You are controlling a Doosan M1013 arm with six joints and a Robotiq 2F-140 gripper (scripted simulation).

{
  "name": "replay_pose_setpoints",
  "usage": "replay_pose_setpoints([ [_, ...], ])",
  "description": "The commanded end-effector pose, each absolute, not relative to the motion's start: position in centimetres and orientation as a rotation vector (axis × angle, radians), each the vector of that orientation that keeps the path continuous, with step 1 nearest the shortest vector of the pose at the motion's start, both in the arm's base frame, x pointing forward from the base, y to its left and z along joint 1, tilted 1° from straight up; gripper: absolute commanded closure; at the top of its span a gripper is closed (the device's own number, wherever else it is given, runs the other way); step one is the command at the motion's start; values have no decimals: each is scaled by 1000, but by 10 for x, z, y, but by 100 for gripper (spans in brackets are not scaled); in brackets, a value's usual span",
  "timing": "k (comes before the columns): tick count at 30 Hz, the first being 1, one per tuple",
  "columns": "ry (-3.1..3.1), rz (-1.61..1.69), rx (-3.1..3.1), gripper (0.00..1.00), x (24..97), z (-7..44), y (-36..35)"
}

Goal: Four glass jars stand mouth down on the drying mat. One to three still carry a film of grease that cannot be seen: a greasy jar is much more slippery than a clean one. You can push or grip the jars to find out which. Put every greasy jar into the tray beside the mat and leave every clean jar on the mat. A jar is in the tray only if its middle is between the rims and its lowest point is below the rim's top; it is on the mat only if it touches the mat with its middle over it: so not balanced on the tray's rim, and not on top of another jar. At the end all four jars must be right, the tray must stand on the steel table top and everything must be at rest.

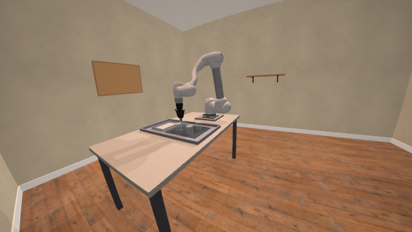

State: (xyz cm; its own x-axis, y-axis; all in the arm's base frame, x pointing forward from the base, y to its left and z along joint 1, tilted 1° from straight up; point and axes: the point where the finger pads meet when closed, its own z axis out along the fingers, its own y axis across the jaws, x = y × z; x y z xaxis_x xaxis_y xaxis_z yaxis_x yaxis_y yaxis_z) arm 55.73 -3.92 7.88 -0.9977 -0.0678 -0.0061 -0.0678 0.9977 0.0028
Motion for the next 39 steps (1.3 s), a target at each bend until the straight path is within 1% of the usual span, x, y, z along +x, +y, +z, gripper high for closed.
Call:
replay_pose_setpoints([
  [1,3131,7,-110,100,562,81,-38],
  [39,3131,7,-110,100,567,81,-38],
])
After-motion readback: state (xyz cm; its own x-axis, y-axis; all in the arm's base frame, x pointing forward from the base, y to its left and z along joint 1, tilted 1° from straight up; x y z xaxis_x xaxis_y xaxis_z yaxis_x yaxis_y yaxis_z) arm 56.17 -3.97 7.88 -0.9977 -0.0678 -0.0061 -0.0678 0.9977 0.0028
